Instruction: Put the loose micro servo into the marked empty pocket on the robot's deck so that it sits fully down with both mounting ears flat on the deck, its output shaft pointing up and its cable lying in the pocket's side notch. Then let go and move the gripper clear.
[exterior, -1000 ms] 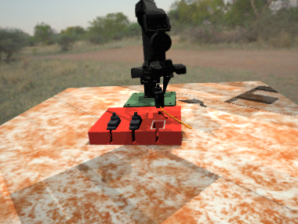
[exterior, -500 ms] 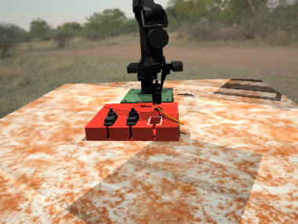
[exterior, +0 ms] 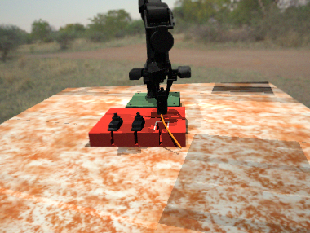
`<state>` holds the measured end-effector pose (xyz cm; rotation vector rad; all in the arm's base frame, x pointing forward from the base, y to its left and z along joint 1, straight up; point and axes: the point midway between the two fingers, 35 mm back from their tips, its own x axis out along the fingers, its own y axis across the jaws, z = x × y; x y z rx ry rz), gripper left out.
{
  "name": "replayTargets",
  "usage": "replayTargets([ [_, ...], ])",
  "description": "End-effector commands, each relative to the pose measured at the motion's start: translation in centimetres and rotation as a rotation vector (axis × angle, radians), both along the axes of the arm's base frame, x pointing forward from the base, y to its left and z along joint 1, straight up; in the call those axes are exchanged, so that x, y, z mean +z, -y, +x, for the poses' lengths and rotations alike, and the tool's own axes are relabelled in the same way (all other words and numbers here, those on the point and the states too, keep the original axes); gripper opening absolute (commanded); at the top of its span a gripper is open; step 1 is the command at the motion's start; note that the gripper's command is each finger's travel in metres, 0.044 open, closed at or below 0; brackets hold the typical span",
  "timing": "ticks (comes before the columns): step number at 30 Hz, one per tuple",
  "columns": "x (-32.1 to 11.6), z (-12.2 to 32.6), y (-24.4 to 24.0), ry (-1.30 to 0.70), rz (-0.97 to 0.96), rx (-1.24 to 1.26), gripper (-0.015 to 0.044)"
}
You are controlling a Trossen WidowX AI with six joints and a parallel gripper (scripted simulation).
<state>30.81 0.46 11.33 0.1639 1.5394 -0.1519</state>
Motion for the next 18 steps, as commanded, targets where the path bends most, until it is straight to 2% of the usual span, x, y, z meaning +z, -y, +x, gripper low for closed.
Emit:
replayTargets([
  [1,0.2,1.8,0.4,0.006,-0.003,0.003,0.0],
  [10,0.4,4.9,1.0,0.009,-0.003,0.003,0.0],
  [18,0.0,5.1,1.1,0.009,-0.003,0.003,0.0],
])
